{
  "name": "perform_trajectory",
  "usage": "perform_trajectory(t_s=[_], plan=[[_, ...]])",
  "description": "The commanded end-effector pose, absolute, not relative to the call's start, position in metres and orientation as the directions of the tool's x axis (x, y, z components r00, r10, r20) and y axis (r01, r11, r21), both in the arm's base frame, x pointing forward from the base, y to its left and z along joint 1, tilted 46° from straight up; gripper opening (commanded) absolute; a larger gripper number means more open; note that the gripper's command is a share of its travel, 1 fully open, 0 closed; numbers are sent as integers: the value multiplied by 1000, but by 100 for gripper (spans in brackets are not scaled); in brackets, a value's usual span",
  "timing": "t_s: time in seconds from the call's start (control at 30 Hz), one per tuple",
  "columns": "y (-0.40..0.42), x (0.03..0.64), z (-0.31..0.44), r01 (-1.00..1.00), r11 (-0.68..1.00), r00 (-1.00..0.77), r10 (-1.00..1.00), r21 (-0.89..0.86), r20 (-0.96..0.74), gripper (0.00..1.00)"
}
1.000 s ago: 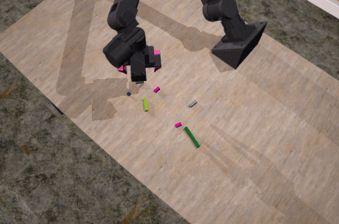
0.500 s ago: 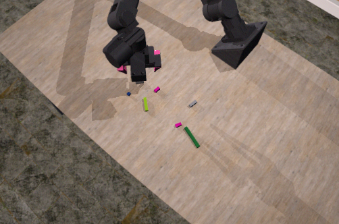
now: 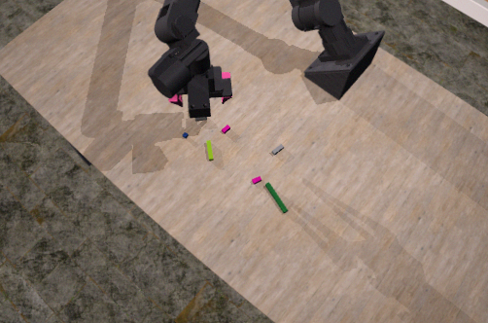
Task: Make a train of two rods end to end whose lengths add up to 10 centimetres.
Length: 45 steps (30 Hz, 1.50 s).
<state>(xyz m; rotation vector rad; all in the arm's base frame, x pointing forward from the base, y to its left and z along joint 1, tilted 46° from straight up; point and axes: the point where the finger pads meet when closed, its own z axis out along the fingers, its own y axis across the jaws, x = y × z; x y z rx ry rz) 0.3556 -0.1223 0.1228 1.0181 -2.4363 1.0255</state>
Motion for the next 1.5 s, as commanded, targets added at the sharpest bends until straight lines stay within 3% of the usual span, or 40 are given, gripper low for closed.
perform_trajectory(t_s=[0.0,1.1,1.47], plan=[[-117,354,123,-736,474,-677,-508,-483,532,100],[-117,354,123,-736,474,-677,-508,-483,532,100],[-88,388,109,-876,318,-481,-632,-363,608,100]])
